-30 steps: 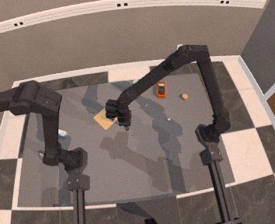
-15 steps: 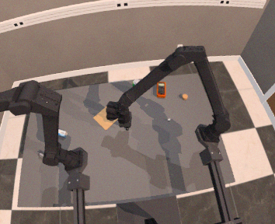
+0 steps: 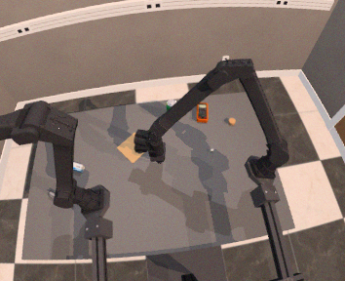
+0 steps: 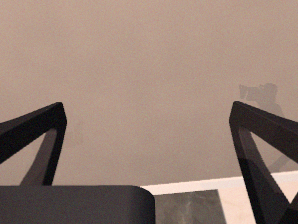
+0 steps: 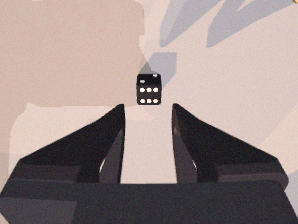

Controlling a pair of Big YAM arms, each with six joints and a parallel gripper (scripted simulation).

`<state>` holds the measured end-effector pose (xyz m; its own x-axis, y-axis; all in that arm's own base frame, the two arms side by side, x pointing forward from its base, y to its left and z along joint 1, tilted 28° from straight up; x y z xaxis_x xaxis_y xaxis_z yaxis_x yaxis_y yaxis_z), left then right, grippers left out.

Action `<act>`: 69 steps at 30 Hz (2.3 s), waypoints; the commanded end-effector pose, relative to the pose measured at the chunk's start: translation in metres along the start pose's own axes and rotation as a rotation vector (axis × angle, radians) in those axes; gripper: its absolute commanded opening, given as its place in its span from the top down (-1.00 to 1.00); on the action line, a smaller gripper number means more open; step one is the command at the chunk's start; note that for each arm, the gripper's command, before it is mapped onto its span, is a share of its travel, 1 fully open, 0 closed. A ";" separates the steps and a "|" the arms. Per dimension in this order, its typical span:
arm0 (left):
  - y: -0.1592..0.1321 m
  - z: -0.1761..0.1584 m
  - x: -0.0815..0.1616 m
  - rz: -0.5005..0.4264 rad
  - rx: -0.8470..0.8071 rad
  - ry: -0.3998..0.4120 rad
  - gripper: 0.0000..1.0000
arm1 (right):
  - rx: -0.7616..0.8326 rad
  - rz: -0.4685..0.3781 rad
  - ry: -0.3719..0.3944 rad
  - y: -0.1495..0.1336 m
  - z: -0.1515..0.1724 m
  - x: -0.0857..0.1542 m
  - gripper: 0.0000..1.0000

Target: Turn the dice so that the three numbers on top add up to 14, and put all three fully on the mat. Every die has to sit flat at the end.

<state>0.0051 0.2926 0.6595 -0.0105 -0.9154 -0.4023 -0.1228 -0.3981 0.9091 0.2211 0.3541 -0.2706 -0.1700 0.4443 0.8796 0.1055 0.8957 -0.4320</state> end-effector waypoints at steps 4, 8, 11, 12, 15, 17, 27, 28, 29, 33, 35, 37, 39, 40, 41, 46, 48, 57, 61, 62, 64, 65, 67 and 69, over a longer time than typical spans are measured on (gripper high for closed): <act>0.020 0.000 0.008 -0.054 -0.015 -0.003 -1.00 | -0.012 -0.027 -0.008 0.014 -0.010 -0.007 0.40; 0.020 0.000 0.008 -0.054 -0.015 -0.003 -1.00 | -0.008 -0.027 -0.010 0.015 -0.008 -0.009 0.40; 0.020 0.000 0.008 -0.054 -0.015 -0.003 -1.00 | -0.013 -0.028 -0.009 0.015 -0.009 -0.010 0.40; 0.020 0.000 0.008 -0.054 -0.015 -0.003 -1.00 | -0.013 -0.027 -0.009 0.015 -0.010 -0.010 0.40; 0.020 0.000 0.008 -0.054 -0.015 -0.003 -1.00 | -0.009 -0.030 -0.012 0.016 -0.009 -0.007 0.40; 0.020 0.000 0.008 -0.054 -0.015 -0.003 -1.00 | -0.009 -0.031 -0.012 0.017 -0.008 -0.008 0.40; 0.020 0.000 0.008 -0.054 -0.015 -0.003 -1.00 | -0.007 -0.025 -0.010 0.014 -0.007 -0.009 0.40; 0.020 0.000 0.008 -0.054 -0.015 -0.003 -1.00 | -0.007 -0.025 -0.010 0.014 -0.007 -0.009 0.40; 0.020 0.000 0.008 -0.054 -0.015 -0.003 -1.00 | -0.007 -0.025 -0.010 0.014 -0.007 -0.009 0.40; 0.020 0.000 0.008 -0.054 -0.015 -0.003 -1.00 | -0.007 -0.025 -0.010 0.014 -0.007 -0.009 0.40; 0.020 0.000 0.008 -0.054 -0.015 -0.003 -1.00 | -0.008 -0.026 -0.010 0.015 -0.007 -0.009 0.40; 0.020 0.000 0.008 -0.054 -0.015 -0.003 -1.00 | -0.008 -0.026 -0.010 0.016 -0.008 -0.009 0.40; 0.020 0.000 0.008 -0.054 -0.015 -0.003 -1.00 | -0.008 -0.024 -0.009 0.015 -0.008 -0.010 0.40; 0.020 0.000 0.008 -0.054 -0.015 -0.003 -1.00 | -0.008 -0.022 -0.008 0.014 -0.008 -0.010 0.40; 0.020 0.000 0.008 -0.054 -0.015 -0.003 -1.00 | -0.007 -0.020 -0.007 0.013 -0.008 -0.010 0.40; 0.020 0.000 0.008 -0.054 -0.015 -0.003 -1.00 | -0.009 -0.023 -0.008 0.015 -0.009 -0.009 0.40; 0.020 0.000 0.008 -0.054 -0.015 -0.003 -1.00 | -0.009 -0.023 -0.008 0.015 -0.009 -0.009 0.40; 0.020 0.000 0.008 -0.054 -0.015 -0.003 -1.00 | -0.009 -0.023 -0.008 0.015 -0.009 -0.009 0.40; 0.020 0.000 0.008 -0.054 -0.015 -0.003 -1.00 | -0.011 -0.025 -0.009 0.016 -0.010 -0.011 0.40; 0.020 0.000 0.008 -0.054 -0.015 -0.003 -1.00 | -0.013 -0.029 -0.009 0.016 -0.011 -0.011 0.40; 0.020 0.000 0.008 -0.054 -0.015 -0.003 -1.00 | -0.014 -0.030 -0.010 0.016 -0.011 -0.012 0.40; 0.020 0.000 0.008 -0.054 -0.015 -0.003 -1.00 | -0.014 -0.030 -0.010 0.016 -0.011 -0.012 0.40; 0.020 0.000 0.008 -0.054 -0.015 -0.003 -1.00 | -0.004 -0.018 -0.007 0.012 -0.007 -0.014 0.40; 0.020 0.000 0.008 -0.054 -0.015 -0.003 -1.00 | -0.014 -0.029 -0.009 0.015 -0.011 -0.016 0.40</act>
<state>0.0051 0.2926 0.6595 -0.0105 -0.9154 -0.4023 -0.1228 -0.3981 0.9091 0.2244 0.3512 -0.2805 -0.1729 0.4393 0.8815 0.1053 0.8981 -0.4269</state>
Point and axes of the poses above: on each arm, the point where the finger pads meet when closed, its own x axis back along the fingers, its own z axis across the jaws, y = z × x, the point moved 5 cm from there along x, back along the fingers, and after that the axes turned 6 degrees about x, right-handed, at the moved point
